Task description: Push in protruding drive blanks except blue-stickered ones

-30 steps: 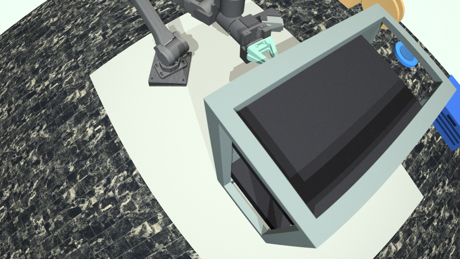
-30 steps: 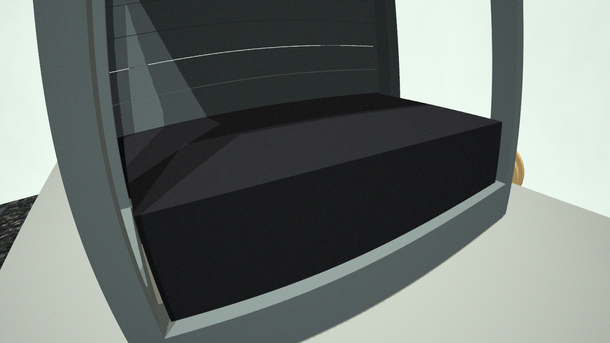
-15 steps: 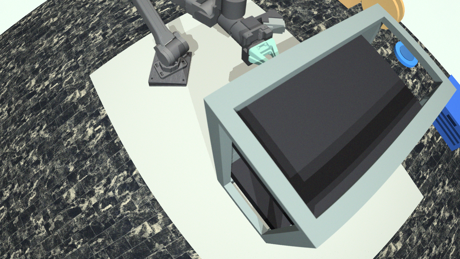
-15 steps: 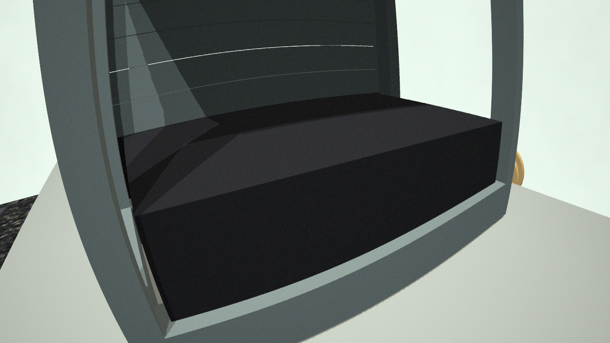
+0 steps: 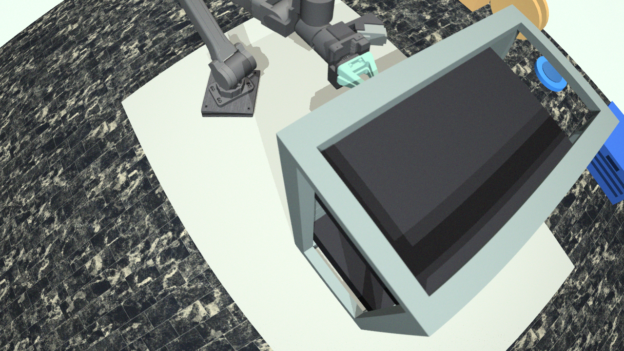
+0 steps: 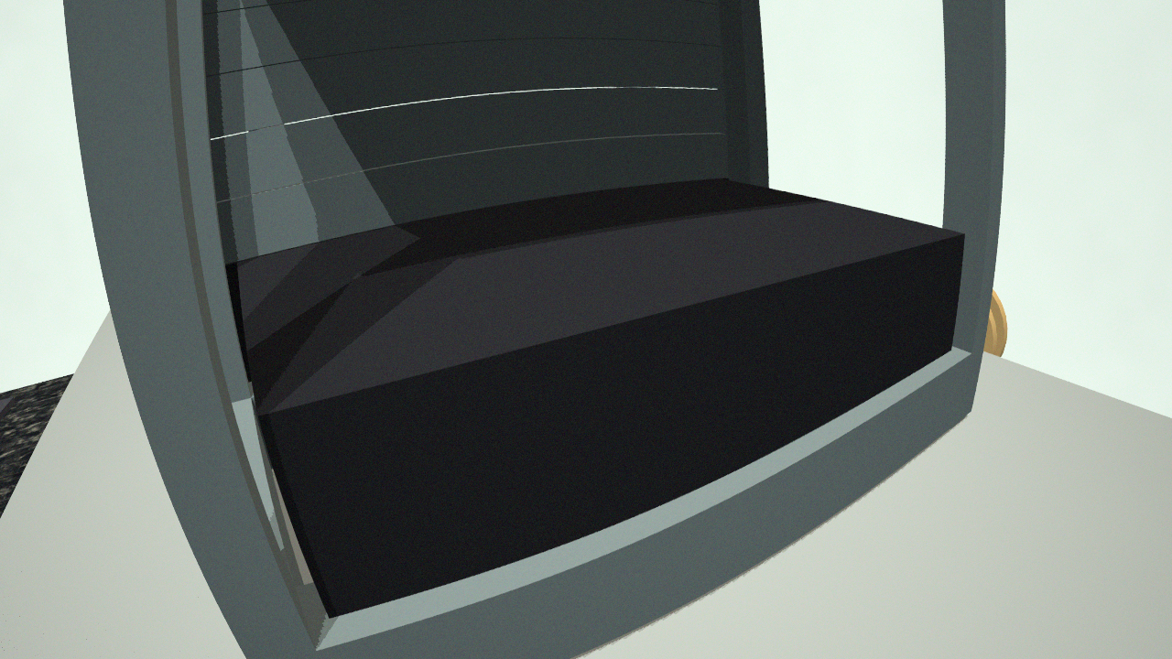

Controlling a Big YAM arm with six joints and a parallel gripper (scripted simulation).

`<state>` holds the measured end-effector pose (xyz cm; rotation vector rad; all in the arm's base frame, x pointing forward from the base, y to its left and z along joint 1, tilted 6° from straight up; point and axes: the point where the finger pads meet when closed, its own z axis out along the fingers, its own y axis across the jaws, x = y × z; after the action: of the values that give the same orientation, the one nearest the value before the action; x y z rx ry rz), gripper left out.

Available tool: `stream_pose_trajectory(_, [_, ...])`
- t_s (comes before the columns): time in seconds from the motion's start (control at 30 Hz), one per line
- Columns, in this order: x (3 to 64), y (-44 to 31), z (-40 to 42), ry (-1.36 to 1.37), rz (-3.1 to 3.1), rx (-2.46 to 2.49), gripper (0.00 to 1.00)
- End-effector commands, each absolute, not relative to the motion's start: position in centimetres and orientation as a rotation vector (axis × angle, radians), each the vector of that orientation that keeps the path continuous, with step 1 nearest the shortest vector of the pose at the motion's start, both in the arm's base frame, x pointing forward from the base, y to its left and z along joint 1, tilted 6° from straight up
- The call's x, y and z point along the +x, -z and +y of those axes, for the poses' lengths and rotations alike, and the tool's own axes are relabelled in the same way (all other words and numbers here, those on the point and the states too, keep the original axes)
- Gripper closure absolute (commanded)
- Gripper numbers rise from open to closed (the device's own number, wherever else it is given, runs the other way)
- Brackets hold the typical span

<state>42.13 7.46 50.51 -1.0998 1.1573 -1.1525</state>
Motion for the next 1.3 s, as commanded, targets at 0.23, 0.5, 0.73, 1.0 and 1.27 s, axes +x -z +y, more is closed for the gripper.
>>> stream_pose_trajectory(0.23, [42.7, -52.9, 8.2, 1.142, 1.15, -1.083, 1.0])
stream_pose_trajectory(0.5, [37.7, -49.4, 7.8, 1.143, 1.168, -1.125, 1.0])
stream_pose_trajectory(0.73, [33.0, -48.8, 7.6, 1.149, 1.165, -1.131, 1.0])
stream_pose_trajectory(1.0, [33.4, -48.2, 7.3, 1.155, 1.185, -1.136, 1.0])
stream_pose_trajectory(1.27, [33.0, -48.7, 7.2, 1.158, 1.176, -1.12, 1.0])
